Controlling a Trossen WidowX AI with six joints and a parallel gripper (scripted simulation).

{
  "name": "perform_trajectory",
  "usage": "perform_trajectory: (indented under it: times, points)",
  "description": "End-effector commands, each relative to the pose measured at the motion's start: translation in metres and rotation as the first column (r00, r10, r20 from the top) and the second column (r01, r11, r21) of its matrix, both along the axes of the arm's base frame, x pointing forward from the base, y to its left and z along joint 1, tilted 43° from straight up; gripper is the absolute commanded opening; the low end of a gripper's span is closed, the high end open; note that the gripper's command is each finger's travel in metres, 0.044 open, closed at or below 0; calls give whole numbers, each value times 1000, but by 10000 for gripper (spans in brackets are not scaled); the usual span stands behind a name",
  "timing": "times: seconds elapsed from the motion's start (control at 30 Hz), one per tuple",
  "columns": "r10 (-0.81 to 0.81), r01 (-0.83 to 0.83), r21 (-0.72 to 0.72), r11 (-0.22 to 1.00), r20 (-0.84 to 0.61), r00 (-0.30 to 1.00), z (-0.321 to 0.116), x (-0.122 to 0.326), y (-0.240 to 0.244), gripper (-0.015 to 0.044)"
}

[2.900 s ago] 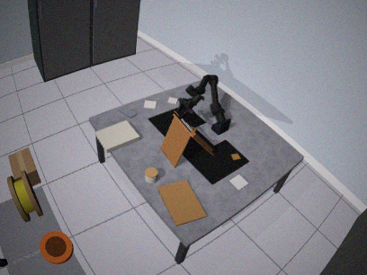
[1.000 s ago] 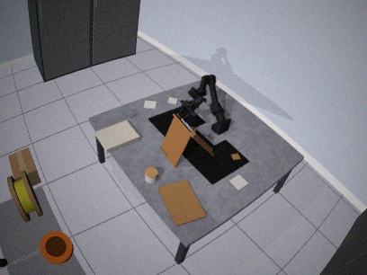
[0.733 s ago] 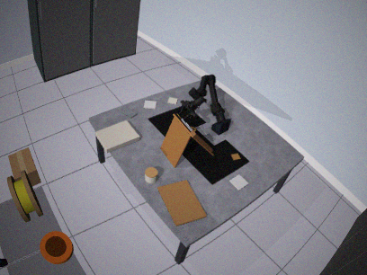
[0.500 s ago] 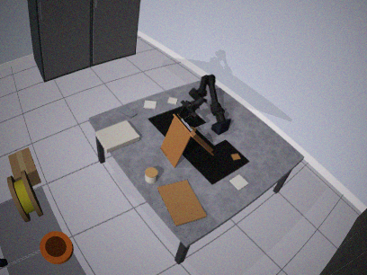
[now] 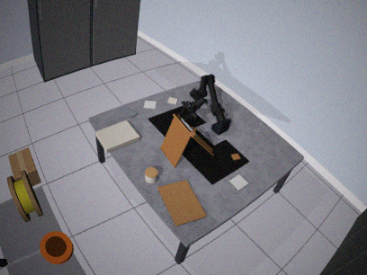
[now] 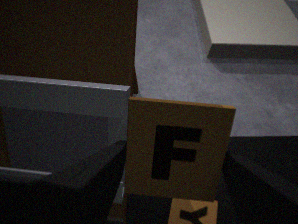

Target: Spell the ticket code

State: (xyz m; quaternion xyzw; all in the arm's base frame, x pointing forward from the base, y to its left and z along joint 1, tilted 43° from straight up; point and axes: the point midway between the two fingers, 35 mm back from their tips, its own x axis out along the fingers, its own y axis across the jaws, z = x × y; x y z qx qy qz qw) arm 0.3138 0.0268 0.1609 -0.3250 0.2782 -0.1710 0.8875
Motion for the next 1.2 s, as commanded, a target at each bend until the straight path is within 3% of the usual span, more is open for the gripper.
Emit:
perform_trajectory:
  times: [0.0, 1.17]
  points:
    - [-1, 1, 0, 1000, 2, 1000, -2, 0, 2, 0]
    - [-1, 1, 1, 1000, 2, 1000, -13, 2, 15, 0]
